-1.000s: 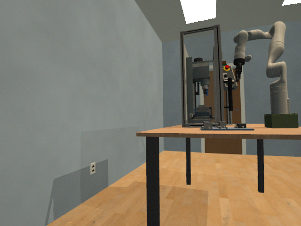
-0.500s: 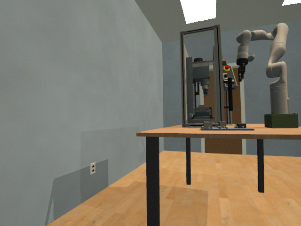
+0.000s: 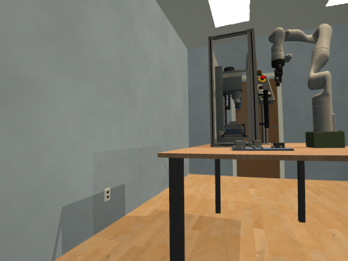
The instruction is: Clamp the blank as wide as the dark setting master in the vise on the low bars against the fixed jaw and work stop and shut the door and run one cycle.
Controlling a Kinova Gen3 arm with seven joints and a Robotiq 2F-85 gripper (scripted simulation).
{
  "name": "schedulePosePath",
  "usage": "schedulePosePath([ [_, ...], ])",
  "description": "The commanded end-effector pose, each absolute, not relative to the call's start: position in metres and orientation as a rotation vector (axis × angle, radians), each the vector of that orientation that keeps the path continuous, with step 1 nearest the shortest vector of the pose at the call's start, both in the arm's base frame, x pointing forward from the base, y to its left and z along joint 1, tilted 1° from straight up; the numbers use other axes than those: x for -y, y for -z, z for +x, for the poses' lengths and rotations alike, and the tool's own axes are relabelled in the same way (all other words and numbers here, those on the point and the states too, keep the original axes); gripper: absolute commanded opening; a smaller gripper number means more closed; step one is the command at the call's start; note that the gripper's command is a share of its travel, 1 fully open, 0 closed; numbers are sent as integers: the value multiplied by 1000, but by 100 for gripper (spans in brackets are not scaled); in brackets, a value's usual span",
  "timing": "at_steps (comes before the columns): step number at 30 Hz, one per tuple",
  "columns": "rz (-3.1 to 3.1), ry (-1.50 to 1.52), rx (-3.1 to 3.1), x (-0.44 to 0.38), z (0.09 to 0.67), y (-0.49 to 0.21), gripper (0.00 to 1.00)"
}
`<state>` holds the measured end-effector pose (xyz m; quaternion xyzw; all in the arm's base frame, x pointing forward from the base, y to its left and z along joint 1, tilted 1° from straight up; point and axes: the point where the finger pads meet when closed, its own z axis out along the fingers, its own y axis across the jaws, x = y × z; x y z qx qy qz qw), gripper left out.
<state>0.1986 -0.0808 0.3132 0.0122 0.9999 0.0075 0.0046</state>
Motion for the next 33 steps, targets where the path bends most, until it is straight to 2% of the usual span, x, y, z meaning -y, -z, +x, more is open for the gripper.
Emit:
schedulePosePath([
  [1,29,-18,-3140,79,201,-320,80],
  [7,29,-18,-3140,79,201,-320,80],
  [12,29,-18,-3140,80,199,-379,80],
  [33,29,-18,-3140,80,198,-399,80],
])
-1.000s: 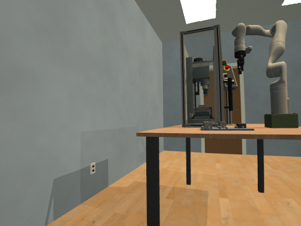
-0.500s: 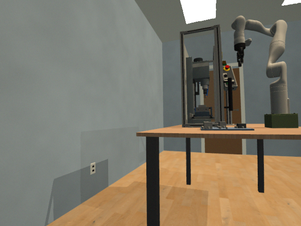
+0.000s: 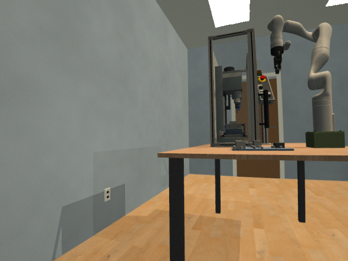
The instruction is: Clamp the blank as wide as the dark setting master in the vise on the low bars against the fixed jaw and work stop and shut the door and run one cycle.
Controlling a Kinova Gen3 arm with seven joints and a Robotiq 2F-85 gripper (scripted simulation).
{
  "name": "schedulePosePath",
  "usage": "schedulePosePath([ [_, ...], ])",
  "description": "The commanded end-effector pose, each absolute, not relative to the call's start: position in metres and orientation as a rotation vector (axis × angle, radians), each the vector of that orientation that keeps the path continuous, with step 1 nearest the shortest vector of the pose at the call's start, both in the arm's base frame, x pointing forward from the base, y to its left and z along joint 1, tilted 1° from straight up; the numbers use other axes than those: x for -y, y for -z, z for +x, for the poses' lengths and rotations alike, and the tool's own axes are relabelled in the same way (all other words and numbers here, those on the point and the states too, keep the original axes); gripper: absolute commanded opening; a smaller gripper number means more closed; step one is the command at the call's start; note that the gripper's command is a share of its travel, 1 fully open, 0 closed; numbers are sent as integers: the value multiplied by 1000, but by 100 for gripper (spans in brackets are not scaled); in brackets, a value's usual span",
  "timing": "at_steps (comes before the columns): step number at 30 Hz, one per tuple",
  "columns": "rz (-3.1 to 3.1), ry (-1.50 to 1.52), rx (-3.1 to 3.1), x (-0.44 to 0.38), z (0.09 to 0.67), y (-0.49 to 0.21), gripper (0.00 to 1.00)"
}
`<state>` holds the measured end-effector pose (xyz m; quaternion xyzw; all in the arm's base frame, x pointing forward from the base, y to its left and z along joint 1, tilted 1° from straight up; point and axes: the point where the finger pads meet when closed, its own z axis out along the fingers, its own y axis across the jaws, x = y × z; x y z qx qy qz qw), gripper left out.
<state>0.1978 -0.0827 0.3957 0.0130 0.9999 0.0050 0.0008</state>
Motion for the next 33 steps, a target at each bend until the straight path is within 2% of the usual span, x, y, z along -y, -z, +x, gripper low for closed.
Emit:
schedulePosePath([
  [1,29,-18,-3140,80,198,-399,80],
  [8,29,-18,-3140,80,198,-399,80],
  [9,42,-16,-3138,83,198,-398,10],
  [33,42,-16,-3138,83,198,-398,10],
])
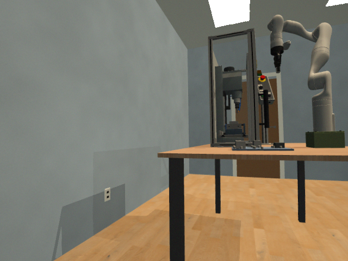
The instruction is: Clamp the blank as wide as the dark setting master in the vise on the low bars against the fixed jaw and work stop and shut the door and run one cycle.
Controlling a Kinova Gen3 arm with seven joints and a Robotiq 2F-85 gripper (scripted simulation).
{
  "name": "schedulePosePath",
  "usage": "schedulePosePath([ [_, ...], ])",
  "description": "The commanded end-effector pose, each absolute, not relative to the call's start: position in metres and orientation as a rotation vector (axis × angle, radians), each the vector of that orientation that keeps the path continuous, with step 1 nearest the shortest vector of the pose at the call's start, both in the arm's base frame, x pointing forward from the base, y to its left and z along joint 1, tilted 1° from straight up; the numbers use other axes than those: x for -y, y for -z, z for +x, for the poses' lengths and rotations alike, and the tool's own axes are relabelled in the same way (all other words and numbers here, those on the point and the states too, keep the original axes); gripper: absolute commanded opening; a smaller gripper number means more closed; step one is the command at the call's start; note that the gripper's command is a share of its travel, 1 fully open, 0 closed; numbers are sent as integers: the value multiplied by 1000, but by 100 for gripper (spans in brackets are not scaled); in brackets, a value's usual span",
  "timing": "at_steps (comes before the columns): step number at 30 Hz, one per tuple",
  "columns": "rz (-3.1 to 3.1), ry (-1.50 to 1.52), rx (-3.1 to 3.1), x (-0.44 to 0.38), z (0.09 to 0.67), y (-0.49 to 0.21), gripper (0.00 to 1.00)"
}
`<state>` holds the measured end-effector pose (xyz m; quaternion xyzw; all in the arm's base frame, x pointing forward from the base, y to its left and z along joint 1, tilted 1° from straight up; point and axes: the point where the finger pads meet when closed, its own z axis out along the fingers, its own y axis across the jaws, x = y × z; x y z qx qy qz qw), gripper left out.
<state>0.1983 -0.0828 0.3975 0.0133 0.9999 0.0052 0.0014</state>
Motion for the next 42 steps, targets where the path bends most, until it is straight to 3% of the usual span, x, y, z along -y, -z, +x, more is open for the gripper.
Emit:
schedulePosePath([
  [1,42,-16,-3138,83,198,-398,10],
  [9,42,-16,-3138,83,198,-398,10],
  [14,-24,334,-3099,132,204,-401,10],
  [26,-24,334,-3099,132,204,-401,10],
  [31,-80,658,-3019,181,210,-405,10],
  [42,-80,658,-3019,181,210,-405,10],
])
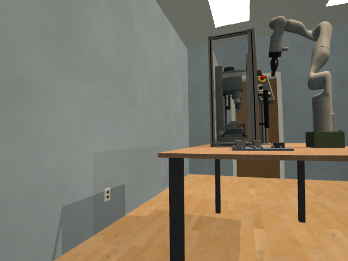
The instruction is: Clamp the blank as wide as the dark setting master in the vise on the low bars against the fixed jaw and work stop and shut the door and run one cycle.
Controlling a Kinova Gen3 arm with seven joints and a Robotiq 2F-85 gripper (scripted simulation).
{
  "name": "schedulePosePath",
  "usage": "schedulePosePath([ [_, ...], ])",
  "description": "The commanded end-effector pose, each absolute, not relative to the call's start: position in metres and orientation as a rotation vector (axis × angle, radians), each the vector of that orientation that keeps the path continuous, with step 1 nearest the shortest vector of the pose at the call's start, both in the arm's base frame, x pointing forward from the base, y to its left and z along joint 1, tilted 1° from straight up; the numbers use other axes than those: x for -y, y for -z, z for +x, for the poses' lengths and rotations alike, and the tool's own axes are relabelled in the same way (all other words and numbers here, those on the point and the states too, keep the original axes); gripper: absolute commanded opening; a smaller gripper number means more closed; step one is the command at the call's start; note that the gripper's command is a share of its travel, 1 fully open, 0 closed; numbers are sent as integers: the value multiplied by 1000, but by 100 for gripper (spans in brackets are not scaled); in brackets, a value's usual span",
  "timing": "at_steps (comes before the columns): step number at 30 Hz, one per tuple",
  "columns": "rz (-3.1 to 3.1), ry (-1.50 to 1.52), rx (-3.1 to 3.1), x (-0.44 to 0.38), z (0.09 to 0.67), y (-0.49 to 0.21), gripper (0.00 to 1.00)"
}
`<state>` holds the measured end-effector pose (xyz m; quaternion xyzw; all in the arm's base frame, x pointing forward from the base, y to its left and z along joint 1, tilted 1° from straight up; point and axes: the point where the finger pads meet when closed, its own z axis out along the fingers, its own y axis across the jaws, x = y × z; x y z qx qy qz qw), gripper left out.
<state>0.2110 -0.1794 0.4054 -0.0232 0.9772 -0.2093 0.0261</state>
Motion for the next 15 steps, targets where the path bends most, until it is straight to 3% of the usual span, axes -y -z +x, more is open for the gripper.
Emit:
schedulePosePath([
  [1,-80,658,-3019,181,210,-405,10],
  [6,-139,976,-2909,229,215,-408,10],
  [15,-139,976,-2909,229,215,-408,10],
])
